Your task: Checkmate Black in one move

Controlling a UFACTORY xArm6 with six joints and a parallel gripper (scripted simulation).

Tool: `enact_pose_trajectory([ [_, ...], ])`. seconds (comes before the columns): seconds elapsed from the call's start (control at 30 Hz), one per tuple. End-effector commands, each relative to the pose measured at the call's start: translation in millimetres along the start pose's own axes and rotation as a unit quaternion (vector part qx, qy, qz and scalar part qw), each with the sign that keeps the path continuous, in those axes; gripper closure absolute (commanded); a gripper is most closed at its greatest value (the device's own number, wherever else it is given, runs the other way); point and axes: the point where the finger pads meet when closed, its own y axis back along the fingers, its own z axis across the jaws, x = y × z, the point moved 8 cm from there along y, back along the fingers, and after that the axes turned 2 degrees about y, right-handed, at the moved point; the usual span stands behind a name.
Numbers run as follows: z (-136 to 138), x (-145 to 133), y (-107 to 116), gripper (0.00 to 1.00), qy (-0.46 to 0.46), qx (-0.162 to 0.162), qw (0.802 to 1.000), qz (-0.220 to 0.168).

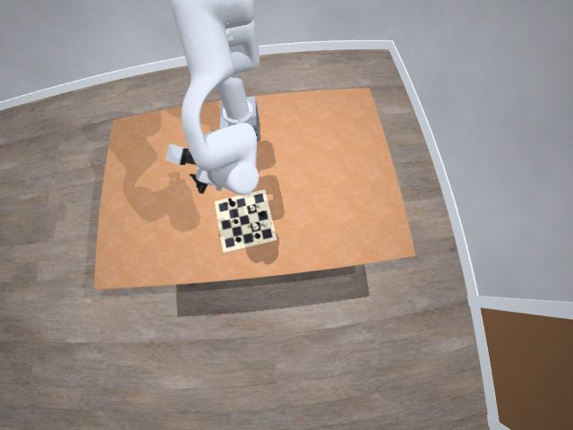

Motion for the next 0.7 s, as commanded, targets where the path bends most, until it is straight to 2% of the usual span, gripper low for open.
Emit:
enact_pose_trajectory([
  [0.0,1,-2,8,0.0,0.068,0.013,0.997,-0.032],
  [0.03,1,-3,12,0.0,0.096,0.021,0.994,-0.044],
  [0.13,1,-3,12,0.0,0.096,0.021,0.994,-0.044],
  [0.2,3,-5,20,0.0,0.155,0.04,0.985,-0.066],
  [0.3,3,-6,25,0.0,0.185,0.051,0.978,-0.076],
  [0.4,5,-8,34,0.0,0.246,0.076,0.961,-0.096],
  [0.43,5,-8,34,0.0,0.246,0.076,0.961,-0.096],
  [0.47,6,-9,39,0.0,0.277,0.09,0.951,-0.105],
  [0.5,6,-9,39,0.0,0.277,0.09,0.951,-0.105],
  [0.53,6,-9,44,0.0,0.308,0.105,0.939,-0.113],
  [0.57,6,-9,44,0.0,0.308,0.105,0.939,-0.113],
  [0.6,7,-10,49,0.0,0.339,0.122,0.925,-0.12],
  [0.67,7,-10,49,0.0,0.339,0.122,0.925,-0.12],
])
